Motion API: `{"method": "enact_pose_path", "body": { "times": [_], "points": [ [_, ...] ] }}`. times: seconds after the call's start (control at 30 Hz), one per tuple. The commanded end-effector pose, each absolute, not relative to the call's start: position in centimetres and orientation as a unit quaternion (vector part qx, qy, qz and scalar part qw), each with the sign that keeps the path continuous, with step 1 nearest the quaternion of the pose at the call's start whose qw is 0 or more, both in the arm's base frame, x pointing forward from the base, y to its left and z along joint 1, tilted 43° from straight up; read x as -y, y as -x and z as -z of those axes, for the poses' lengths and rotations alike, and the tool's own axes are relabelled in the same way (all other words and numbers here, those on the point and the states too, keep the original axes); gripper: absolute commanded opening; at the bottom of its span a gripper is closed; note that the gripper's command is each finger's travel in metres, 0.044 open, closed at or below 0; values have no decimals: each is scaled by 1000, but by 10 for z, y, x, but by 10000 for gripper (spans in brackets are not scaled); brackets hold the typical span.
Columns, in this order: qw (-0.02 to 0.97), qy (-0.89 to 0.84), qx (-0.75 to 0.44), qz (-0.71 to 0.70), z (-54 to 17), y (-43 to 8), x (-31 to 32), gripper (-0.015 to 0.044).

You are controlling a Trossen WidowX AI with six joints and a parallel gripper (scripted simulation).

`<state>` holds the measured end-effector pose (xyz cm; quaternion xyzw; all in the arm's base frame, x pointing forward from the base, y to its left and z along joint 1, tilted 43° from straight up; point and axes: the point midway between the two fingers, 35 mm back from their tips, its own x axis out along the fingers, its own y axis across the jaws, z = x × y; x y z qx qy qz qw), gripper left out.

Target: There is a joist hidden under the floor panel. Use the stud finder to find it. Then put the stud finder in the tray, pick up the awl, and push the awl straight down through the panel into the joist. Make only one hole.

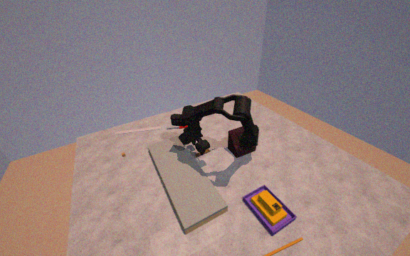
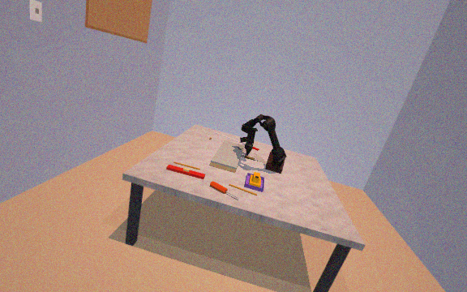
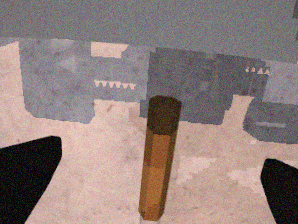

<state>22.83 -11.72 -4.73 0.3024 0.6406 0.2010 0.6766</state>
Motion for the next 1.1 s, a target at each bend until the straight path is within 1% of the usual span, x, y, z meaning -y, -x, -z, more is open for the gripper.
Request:
{"method": "enact_pose_path", "body": {
  "times": [0.0, 0.67, 1.07],
  "points": [
    [675, -305, -640, -201, 52, -229, 113, 440],
    [675, -306, -640, -202, 73, -233, 92, 440],
    [675, -306, -640, -202, 73, -233, 92, 125]
  ]
}}
